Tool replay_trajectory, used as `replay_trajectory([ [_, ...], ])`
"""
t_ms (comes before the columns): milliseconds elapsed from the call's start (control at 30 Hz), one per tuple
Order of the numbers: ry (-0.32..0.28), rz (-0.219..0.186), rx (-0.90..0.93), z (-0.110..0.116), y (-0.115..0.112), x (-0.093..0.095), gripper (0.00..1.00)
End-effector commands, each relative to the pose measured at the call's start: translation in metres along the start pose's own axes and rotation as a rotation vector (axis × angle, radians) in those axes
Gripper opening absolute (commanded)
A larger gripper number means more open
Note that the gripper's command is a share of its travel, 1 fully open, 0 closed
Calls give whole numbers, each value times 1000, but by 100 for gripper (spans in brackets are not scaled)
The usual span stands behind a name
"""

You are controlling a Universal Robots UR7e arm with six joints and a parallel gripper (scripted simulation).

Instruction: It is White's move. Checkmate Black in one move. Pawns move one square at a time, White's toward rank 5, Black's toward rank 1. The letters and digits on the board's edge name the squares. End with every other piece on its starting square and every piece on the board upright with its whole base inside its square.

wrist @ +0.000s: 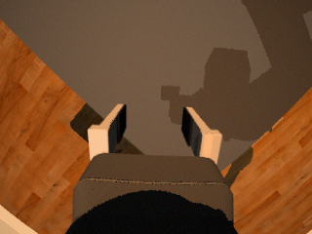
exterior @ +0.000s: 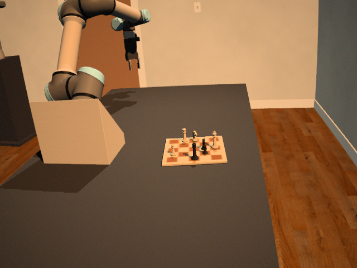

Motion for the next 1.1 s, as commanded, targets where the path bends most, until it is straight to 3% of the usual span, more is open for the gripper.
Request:
replay_trajectory([
  [0, -1, -2, 0, 0, 0, -1, 100],
  [700, 7, -2, 2, -3, -1, 1, 100],
  [867, 53, -3, 20, -23, -8, 15, 100],
  [1033, 156, -1, 58, -70, -22, 42, 100],
  [1067, 156, -1, 58, -70, -22, 42, 100],
])
Point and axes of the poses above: the point where the finger pads meet when closed, its own x axis out along the fingers, its own y axis across the jaws, z = x × y, the point moved 10 cm from there along -x, back along the fingers, and after that the axes turned 6 degrees about -x, right-handed, at the moved point
